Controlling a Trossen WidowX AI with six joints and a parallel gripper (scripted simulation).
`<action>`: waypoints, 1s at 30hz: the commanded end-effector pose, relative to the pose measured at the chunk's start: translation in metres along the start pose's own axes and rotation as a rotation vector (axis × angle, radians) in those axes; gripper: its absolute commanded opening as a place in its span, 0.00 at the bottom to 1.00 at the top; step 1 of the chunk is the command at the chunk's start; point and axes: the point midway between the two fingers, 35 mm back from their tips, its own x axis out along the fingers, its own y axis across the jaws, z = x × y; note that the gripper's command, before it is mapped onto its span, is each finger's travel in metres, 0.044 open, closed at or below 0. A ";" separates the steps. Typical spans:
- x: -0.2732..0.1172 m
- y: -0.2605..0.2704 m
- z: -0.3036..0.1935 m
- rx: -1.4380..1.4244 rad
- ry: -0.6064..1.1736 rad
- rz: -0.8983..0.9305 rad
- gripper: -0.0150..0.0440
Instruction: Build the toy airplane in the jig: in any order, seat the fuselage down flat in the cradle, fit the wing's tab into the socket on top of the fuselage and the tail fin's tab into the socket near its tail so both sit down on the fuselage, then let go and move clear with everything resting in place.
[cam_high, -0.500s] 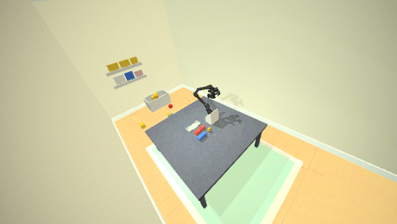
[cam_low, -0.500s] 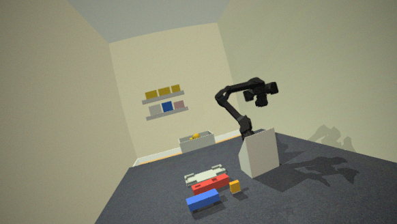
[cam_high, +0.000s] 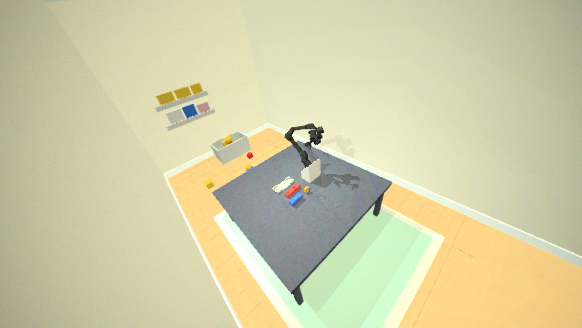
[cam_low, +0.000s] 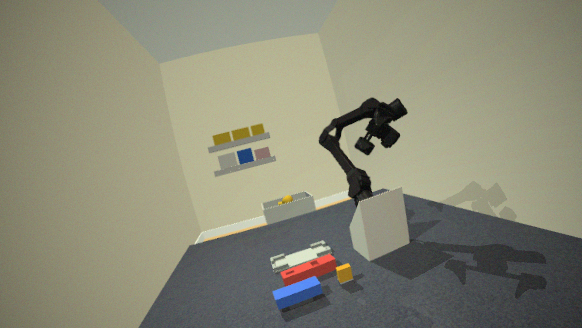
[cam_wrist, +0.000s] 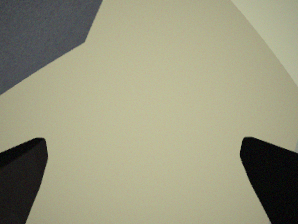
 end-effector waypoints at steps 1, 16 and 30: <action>0.033 0.005 -0.011 0.253 -0.014 0.145 1.00; 0.154 0.077 -0.047 1.185 0.135 0.694 1.00; 0.236 0.226 -0.046 2.109 0.755 1.219 1.00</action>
